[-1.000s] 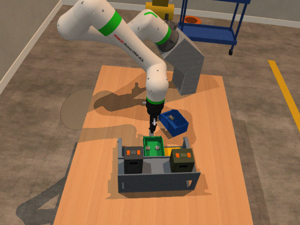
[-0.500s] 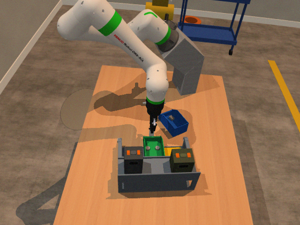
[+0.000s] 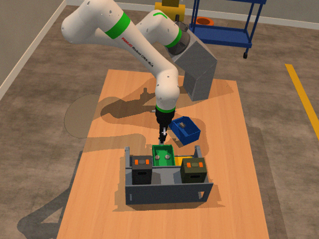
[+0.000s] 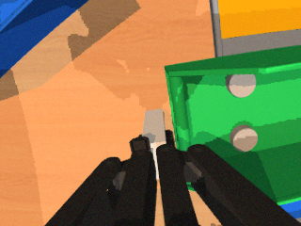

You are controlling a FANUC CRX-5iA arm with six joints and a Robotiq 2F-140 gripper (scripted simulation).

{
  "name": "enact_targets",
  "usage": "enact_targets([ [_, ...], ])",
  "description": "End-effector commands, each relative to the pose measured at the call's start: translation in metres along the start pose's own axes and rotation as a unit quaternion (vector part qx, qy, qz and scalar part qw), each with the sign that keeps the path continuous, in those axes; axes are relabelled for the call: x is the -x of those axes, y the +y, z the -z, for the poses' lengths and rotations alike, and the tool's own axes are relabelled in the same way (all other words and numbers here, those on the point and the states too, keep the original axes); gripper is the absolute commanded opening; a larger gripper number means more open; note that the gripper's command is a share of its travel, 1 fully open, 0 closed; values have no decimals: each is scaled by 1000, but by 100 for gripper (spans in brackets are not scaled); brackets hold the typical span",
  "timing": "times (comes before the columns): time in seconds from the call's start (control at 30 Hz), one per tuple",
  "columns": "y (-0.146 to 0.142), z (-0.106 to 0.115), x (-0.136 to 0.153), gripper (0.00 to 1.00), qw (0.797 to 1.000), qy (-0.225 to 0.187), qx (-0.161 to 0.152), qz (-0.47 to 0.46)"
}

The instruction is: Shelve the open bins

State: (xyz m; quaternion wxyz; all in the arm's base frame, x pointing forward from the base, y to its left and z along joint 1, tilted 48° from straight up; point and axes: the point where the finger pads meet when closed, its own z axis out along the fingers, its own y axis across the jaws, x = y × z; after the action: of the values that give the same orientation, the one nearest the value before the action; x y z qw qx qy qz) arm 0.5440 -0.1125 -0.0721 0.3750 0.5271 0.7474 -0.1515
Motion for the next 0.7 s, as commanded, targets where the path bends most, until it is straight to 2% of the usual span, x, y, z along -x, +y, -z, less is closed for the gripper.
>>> enact_targets([
  [0.0, 2, 0, 0, 0, 1000, 0, 0, 0],
  [0.67, 4, 0, 0, 0, 1000, 0, 0, 0],
])
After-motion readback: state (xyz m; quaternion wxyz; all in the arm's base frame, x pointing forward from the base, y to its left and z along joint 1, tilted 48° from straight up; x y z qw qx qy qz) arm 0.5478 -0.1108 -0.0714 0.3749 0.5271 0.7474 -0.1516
